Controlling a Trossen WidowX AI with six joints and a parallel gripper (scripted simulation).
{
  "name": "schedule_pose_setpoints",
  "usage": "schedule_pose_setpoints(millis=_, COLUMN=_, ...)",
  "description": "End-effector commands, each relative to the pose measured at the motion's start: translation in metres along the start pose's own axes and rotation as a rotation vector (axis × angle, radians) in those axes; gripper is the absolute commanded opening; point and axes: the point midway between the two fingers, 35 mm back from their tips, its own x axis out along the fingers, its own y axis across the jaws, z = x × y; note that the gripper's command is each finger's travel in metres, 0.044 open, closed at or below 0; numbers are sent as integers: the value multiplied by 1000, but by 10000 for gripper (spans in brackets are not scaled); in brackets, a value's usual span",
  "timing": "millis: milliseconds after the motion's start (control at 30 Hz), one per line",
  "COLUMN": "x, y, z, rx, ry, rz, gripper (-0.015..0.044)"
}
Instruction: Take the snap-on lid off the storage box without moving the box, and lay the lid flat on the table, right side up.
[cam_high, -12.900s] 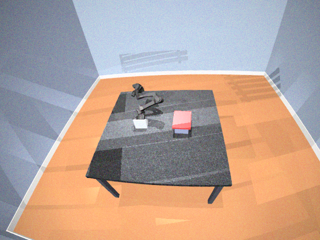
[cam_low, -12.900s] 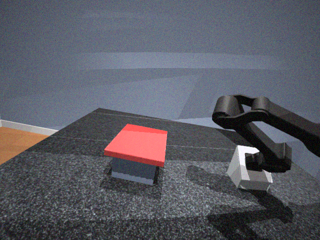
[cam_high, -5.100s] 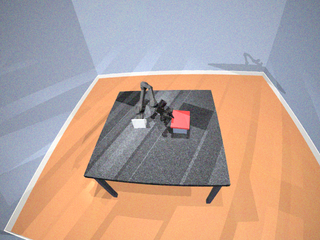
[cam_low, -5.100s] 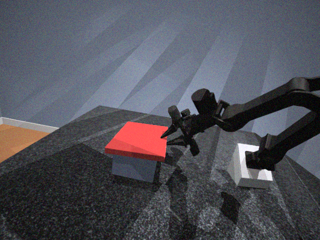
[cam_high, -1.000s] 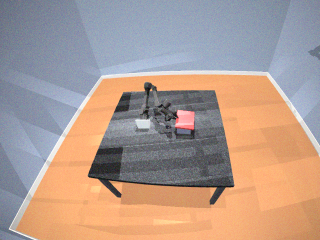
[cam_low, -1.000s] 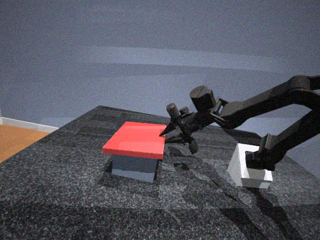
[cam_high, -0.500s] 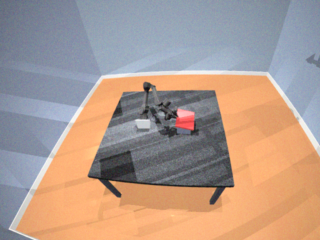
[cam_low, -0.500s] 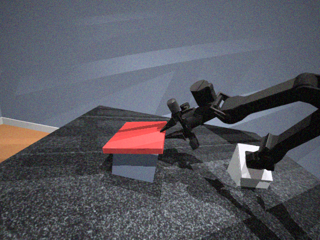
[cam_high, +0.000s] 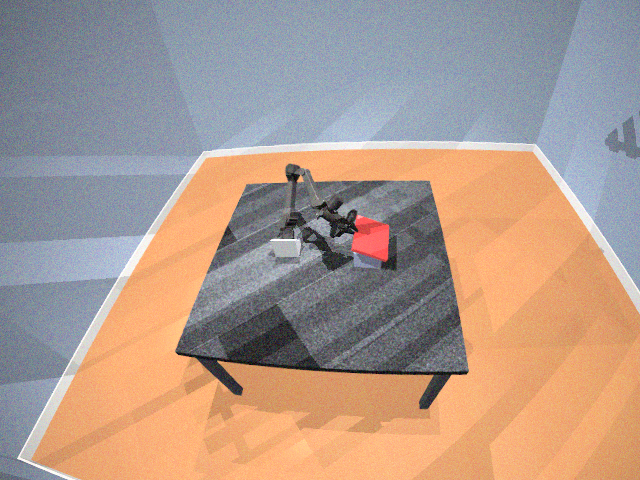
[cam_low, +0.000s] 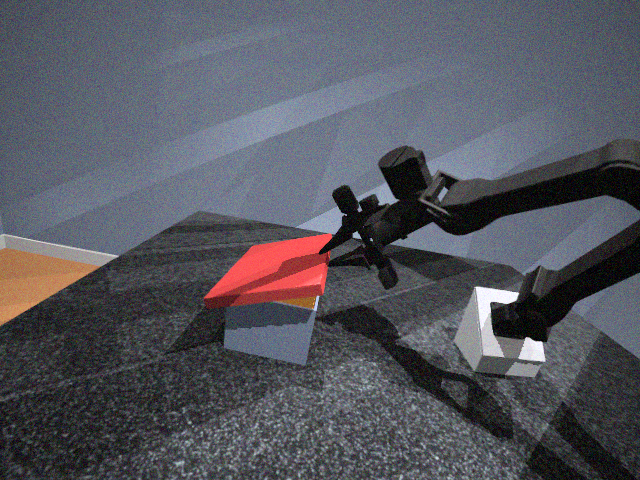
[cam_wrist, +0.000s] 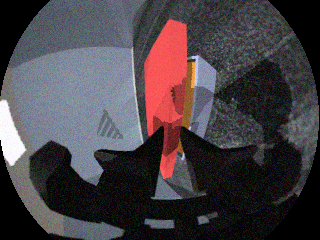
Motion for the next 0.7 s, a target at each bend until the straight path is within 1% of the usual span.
schedule_pose_setpoints(millis=0, x=-3, y=9, z=-1, rx=-7, ry=2, rz=9, gripper=0)
schedule_pose_setpoints(millis=667, x=-7, y=40, z=-1, rx=-7, ry=2, rz=9, gripper=0)
